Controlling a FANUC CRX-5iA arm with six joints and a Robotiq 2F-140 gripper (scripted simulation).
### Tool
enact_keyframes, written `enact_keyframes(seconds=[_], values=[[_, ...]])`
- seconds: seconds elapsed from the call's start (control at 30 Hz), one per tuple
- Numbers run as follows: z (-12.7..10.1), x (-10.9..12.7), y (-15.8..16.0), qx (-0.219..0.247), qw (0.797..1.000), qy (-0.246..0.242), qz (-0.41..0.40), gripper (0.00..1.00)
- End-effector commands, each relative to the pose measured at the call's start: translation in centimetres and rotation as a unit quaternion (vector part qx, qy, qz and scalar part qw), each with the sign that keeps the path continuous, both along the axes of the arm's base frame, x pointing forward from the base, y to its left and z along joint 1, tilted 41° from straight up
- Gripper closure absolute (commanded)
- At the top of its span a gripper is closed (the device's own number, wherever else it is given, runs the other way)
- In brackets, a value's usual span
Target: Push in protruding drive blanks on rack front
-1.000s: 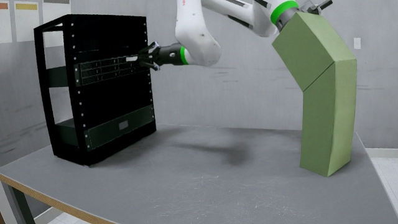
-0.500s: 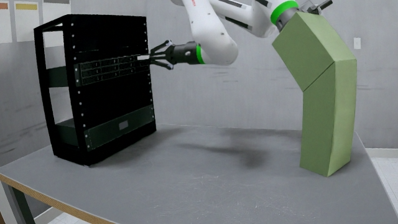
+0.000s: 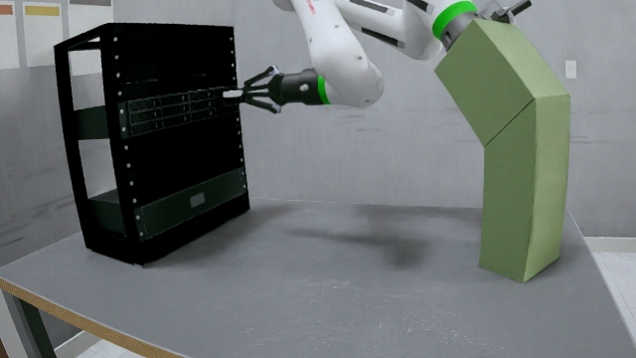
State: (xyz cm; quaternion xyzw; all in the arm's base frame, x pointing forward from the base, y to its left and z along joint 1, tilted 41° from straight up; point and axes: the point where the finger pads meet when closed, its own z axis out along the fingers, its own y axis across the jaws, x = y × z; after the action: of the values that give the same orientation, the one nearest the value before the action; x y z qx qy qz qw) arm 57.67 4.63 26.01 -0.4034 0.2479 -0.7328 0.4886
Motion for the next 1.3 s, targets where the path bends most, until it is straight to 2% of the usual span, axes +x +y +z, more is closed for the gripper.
enact_keyframes(seconds=[0.0,0.53,1.03,1.17,1.27], values=[[0.0,0.1,-1.1,0.000,1.000,-0.001,0.000,0.90],[-0.4,0.5,-9.2,0.000,1.000,-0.001,0.000,0.90],[-0.4,0.7,-10.9,0.000,1.000,-0.001,0.000,0.90],[0.0,1.3,-10.9,0.000,1.000,-0.001,0.000,0.90],[1.0,2.7,-10.9,0.000,1.000,-0.001,0.000,0.90]])
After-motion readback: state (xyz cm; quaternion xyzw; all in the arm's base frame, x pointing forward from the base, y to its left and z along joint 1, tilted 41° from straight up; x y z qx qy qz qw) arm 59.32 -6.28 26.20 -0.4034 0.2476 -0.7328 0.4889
